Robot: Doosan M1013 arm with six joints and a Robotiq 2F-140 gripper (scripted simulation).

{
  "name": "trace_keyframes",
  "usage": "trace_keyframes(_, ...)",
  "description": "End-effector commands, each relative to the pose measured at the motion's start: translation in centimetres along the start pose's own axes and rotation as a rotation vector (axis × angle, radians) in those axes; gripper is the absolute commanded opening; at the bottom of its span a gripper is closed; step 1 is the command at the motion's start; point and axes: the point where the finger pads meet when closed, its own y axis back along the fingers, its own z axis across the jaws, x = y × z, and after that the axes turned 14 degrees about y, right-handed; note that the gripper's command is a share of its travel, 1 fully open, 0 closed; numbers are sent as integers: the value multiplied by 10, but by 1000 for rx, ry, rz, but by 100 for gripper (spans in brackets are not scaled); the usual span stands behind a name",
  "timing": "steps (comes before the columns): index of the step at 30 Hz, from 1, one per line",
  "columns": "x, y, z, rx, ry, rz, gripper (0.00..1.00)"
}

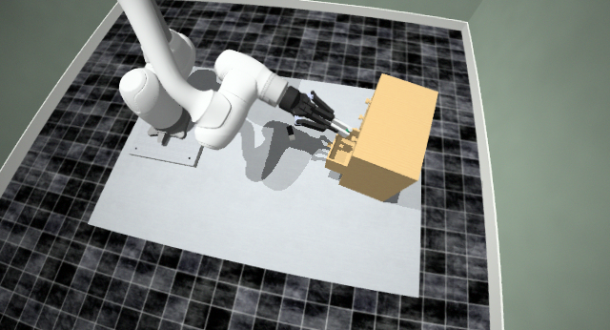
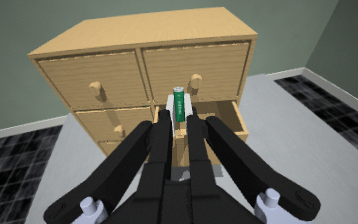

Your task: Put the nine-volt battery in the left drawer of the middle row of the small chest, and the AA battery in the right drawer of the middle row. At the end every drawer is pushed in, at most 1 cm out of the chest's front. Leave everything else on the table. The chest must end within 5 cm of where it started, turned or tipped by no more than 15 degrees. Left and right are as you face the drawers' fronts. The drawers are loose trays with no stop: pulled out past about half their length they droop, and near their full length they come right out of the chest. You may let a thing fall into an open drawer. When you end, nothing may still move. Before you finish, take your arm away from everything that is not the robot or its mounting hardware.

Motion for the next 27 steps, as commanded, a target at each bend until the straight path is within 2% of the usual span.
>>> trace_keyframes(1, 1, -3, 0, 0, 0, 0, 6)
trace_keyframes(27, 2, -7, 1, 0, 0, 0, 6)
